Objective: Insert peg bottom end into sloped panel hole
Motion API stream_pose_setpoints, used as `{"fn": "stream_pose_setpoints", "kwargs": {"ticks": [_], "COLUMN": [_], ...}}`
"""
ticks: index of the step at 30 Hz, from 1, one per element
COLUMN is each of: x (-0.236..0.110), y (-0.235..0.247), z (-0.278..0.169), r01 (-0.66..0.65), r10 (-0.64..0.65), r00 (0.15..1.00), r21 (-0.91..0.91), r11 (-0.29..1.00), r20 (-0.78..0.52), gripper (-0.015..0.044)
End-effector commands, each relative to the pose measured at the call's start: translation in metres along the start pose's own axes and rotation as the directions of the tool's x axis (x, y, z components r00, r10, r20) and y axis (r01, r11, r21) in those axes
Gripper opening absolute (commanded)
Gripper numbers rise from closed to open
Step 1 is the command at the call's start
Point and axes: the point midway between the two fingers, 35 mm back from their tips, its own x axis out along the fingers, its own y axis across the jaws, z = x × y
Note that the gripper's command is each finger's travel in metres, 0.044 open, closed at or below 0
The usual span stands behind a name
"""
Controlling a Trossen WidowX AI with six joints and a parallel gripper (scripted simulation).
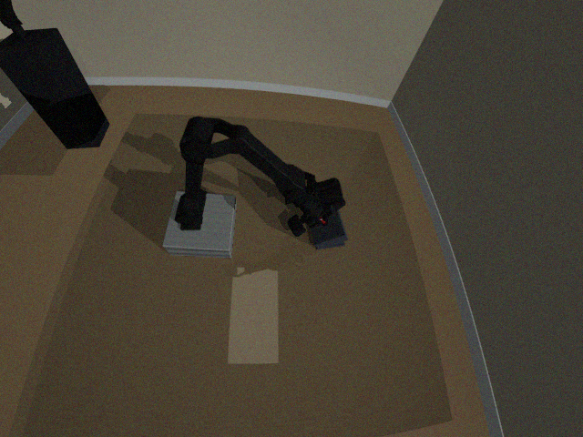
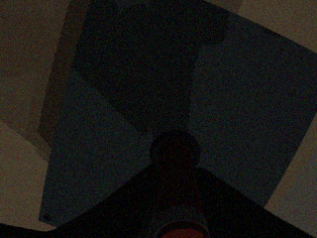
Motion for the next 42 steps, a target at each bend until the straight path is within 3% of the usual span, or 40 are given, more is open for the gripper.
{"fn": "stream_pose_setpoints", "kwargs": {"ticks": [1,10,27,42], "x": [0.001,0.001,-0.003,-0.026], "y": [-0.002,0.000,0.000,-0.003], "z": [-0.002,0.000,0.000,-0.002], "r01": [0.003,-0.001,-0.001,-0.002], "r10": [-0.003,0.001,0.001,0.002], "r00": [1.000,1.000,1.000,1.000], "r21": [0.005,0.000,0.000,0.003], "r11": [1.000,1.000,1.000,1.000], "r20": [-0.006,0.000,0.000,-0.001], "gripper": [0.0000,0.0000,0.0440,0.0440]}}
